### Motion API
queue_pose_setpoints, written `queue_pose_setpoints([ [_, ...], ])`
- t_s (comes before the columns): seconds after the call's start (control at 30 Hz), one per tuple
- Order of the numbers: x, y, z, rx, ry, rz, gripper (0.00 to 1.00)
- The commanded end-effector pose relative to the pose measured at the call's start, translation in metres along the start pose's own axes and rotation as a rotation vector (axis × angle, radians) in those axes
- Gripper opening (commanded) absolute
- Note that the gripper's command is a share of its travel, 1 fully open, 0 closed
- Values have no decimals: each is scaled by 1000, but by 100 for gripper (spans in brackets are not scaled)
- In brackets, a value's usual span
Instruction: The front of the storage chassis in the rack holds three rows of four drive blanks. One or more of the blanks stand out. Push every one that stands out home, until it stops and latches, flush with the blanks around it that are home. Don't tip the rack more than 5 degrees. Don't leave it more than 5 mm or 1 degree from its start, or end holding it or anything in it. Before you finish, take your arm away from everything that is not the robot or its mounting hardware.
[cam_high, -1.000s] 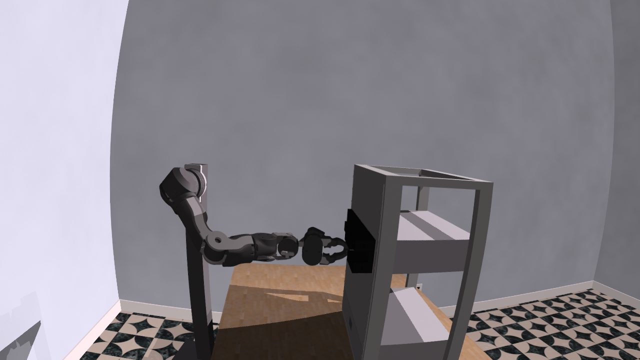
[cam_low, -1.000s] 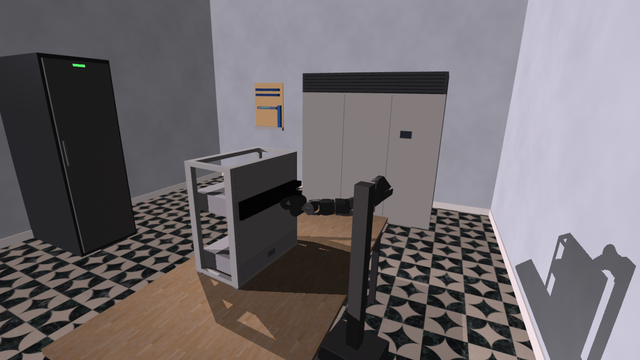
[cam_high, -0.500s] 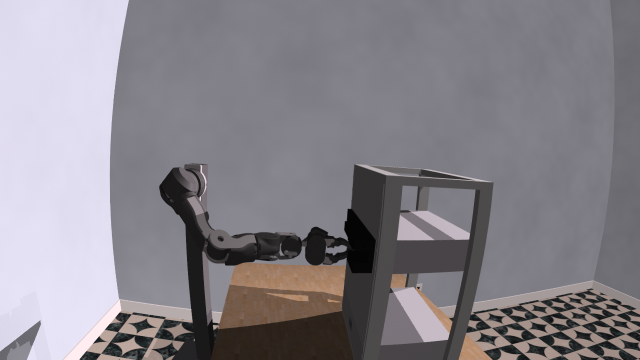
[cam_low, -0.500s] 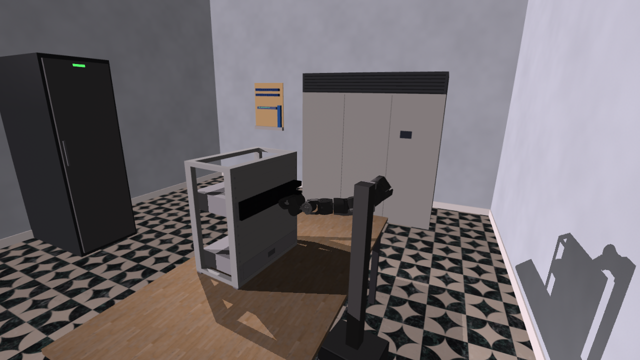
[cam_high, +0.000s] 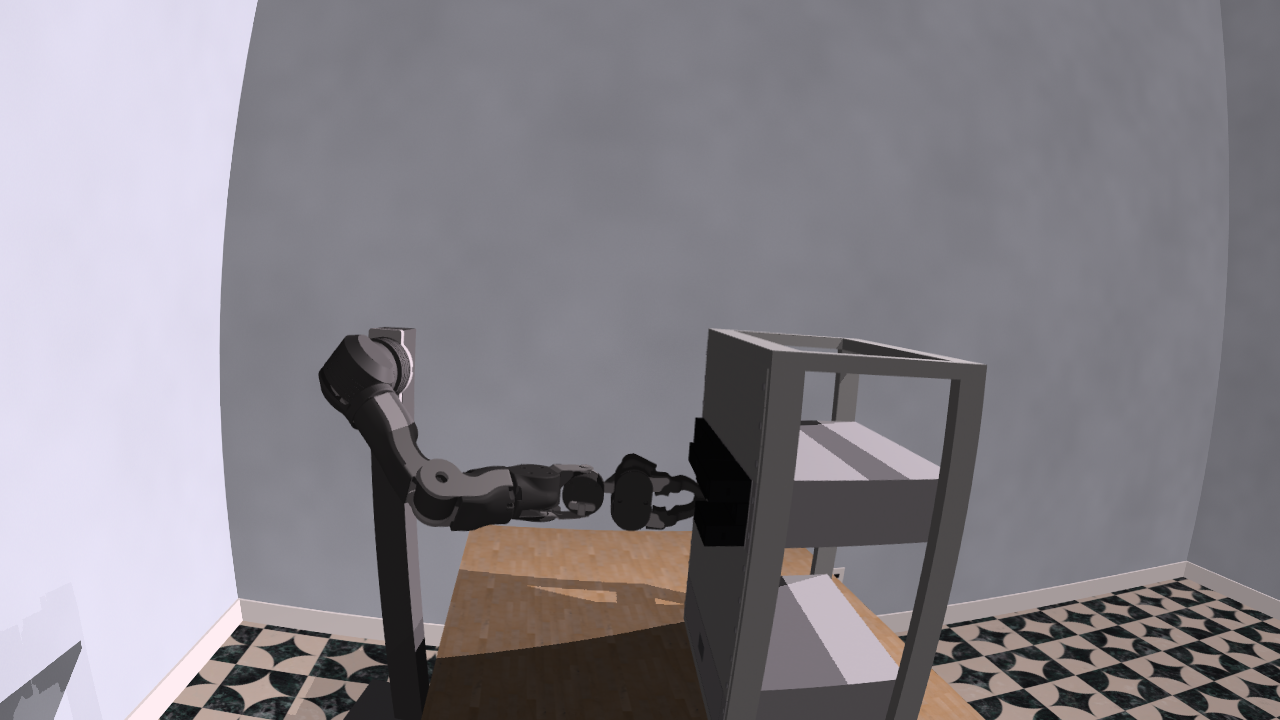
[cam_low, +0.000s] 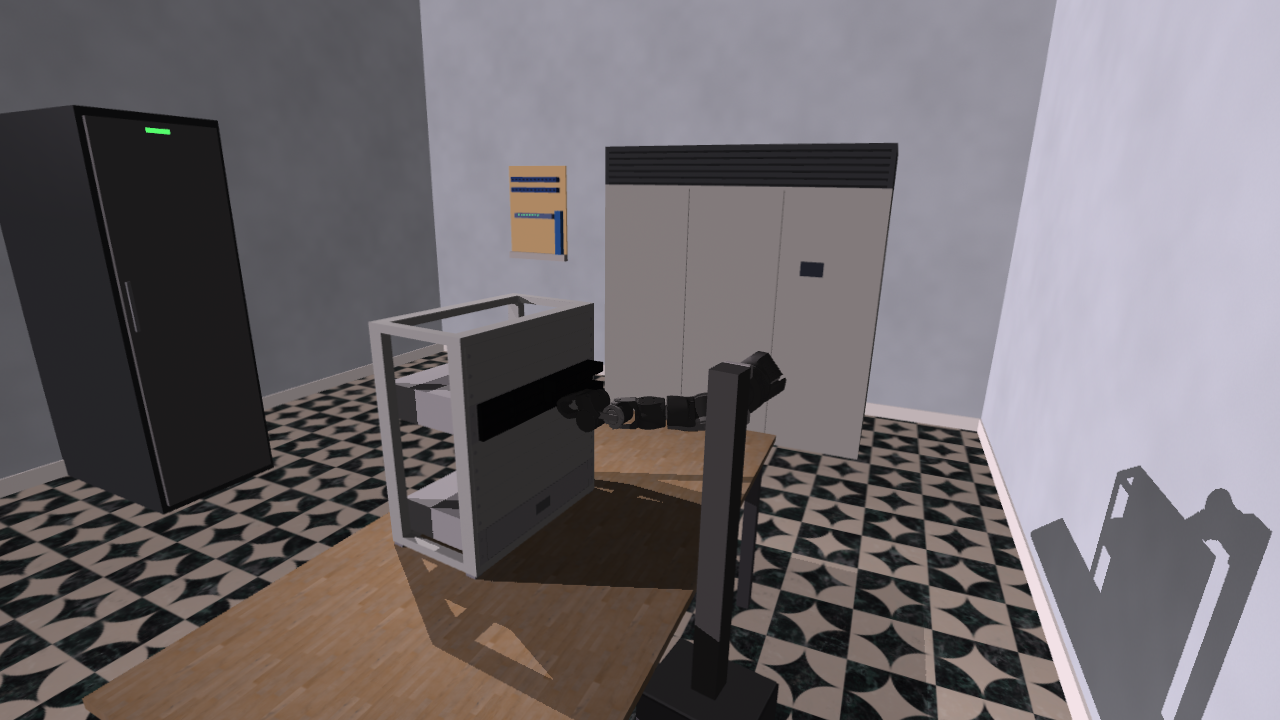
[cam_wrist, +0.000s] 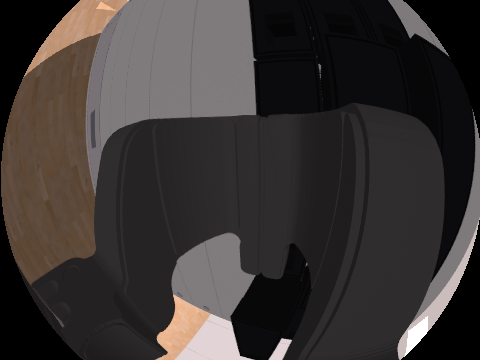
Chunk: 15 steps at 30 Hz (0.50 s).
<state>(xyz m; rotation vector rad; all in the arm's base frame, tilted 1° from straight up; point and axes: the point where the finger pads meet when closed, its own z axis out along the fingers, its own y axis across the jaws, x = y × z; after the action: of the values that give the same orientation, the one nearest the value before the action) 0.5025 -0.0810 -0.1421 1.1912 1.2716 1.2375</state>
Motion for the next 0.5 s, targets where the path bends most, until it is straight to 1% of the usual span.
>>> queue_pose_setpoints([
  [0.0, 2, 10, 2, -28, 9, 2, 0],
  [0.37, 1, 10, 2, -25, 7, 1, 0],
  [0.47, 2, 12, 4, -25, 7, 2, 0],
])
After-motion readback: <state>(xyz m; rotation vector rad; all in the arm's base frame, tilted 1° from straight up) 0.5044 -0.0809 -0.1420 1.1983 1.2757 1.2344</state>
